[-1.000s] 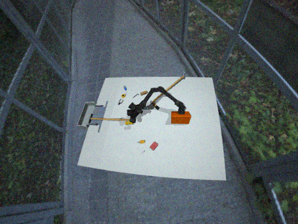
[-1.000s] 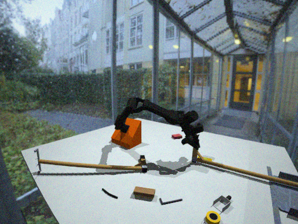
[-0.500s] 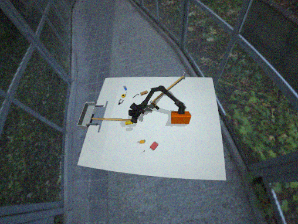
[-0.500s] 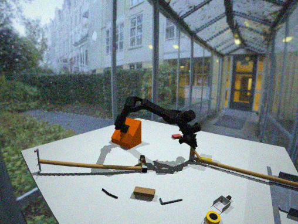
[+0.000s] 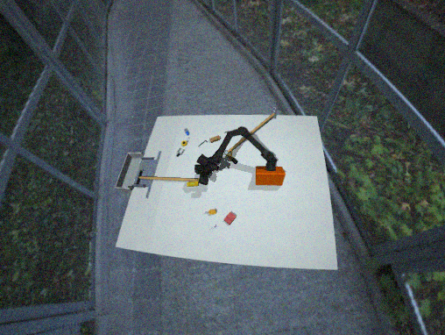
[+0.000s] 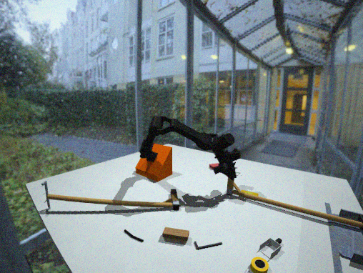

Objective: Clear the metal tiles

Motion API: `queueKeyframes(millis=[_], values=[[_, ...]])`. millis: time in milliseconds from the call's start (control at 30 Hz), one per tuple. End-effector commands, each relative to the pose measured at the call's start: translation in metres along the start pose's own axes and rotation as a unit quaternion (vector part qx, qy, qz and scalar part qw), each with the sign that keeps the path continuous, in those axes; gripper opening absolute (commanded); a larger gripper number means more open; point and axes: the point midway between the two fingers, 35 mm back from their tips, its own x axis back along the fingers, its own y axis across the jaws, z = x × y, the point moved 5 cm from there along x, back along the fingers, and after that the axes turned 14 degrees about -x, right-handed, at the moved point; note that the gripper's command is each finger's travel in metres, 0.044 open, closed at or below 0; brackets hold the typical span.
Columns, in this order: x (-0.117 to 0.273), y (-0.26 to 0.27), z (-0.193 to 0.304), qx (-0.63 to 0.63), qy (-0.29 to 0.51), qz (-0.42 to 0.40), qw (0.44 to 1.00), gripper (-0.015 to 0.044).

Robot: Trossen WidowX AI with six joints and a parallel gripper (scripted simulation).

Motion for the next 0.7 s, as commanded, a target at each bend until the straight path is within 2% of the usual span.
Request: queueKeyframes(millis=[0,667], values=[[0.009,0.003,0.001,0.001,-0.006,-0.005,1.000,0.0000],[0.028,0.002,0.024,0.001,-0.005,-0.006,1.000,0.0000]])
